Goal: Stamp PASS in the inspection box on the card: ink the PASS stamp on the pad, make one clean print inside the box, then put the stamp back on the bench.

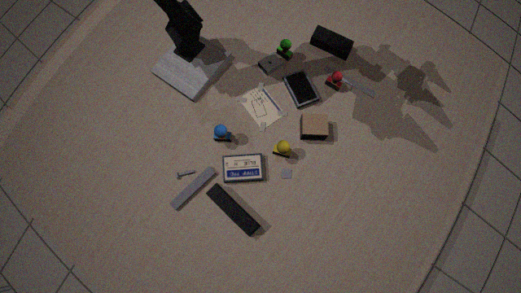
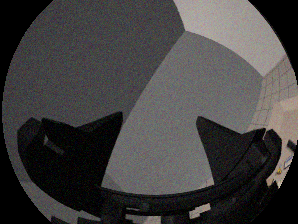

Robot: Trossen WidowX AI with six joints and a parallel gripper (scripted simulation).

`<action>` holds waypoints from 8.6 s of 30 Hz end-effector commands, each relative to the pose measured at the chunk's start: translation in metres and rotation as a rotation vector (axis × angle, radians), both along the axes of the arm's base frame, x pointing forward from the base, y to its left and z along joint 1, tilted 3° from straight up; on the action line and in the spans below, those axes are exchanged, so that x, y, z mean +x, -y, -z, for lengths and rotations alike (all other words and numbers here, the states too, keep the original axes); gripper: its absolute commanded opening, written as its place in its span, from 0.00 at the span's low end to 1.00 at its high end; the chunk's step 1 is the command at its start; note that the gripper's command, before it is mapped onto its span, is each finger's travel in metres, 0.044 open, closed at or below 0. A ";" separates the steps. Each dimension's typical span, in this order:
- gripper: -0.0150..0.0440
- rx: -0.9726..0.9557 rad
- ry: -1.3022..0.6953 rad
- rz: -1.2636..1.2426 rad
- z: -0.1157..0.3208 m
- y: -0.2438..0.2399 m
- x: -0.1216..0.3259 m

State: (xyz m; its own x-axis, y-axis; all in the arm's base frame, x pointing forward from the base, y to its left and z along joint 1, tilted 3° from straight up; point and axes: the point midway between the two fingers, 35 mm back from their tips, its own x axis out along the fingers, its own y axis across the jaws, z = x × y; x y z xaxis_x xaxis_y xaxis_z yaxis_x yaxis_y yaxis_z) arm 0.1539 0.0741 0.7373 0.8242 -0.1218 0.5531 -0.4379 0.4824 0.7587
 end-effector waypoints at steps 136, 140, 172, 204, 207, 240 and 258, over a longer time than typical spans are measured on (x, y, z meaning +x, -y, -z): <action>0.31 -1.119 -1.989 -0.723 0.704 -0.071 0.062; 0.25 -1.119 -1.989 -0.723 0.702 -0.071 0.062; 0.25 -1.119 -1.989 -0.723 0.687 -0.073 0.064; 0.25 -1.119 -1.989 -0.723 0.672 -0.074 0.064; 0.25 -1.119 -1.989 -0.723 0.670 -0.074 0.064; 0.25 -1.119 -1.989 -0.724 0.654 -0.075 0.064; 0.25 -1.119 -1.989 -0.724 0.645 -0.075 0.064</action>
State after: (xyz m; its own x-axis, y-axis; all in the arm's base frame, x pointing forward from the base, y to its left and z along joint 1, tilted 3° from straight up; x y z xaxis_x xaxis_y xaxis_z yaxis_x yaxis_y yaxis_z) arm 0.2161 0.1475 0.0878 -0.0144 -0.0298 -0.9995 -0.0304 0.9991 -0.0294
